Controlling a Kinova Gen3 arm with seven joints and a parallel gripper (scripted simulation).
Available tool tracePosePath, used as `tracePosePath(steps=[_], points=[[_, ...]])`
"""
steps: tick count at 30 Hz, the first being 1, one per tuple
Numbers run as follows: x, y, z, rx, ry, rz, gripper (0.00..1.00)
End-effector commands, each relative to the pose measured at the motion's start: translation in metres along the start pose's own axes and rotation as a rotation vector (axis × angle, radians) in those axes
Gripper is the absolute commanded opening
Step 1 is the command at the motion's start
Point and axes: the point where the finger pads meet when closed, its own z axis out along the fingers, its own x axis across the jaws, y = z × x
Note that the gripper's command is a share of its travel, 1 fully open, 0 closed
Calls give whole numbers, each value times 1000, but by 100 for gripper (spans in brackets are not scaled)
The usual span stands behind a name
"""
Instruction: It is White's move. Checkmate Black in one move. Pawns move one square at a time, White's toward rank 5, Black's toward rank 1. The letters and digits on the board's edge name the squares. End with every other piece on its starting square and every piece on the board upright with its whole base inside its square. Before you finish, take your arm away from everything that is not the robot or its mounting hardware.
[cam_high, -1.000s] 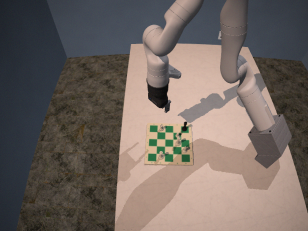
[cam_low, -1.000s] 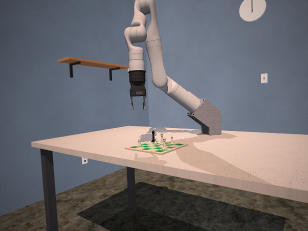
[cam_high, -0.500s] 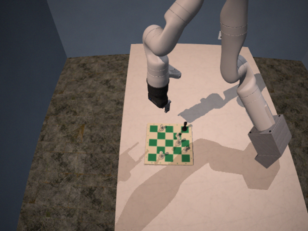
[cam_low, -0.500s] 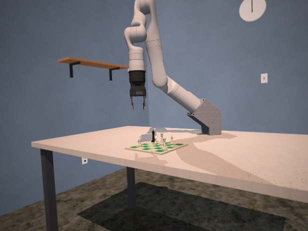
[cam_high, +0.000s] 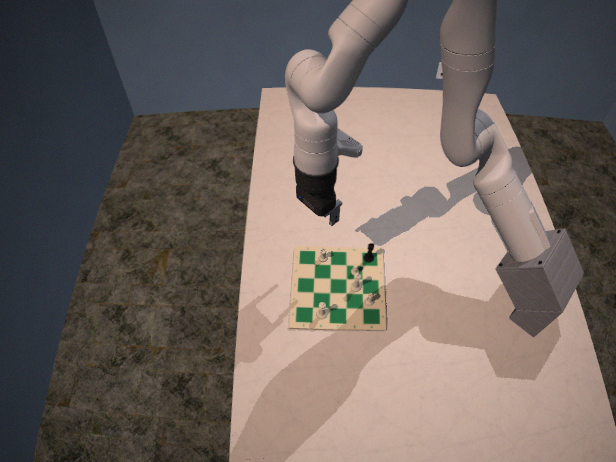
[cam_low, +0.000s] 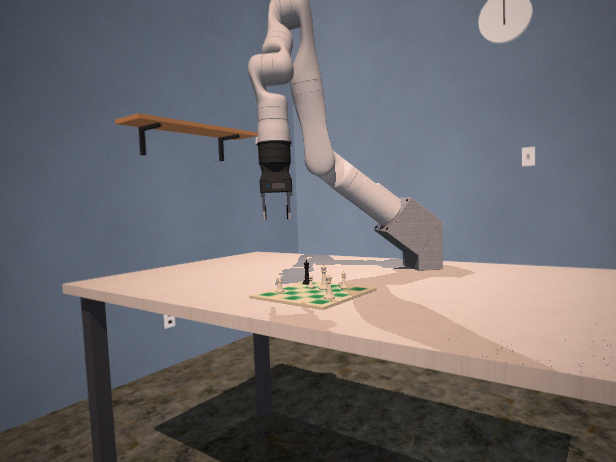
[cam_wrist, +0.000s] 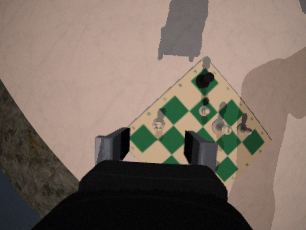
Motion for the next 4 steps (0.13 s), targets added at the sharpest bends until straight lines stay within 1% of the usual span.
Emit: tracePosePath(steps=[1,4], points=[[0,0,0,-1,-1,0,100],[0,0,0,-1,-1,0,100]])
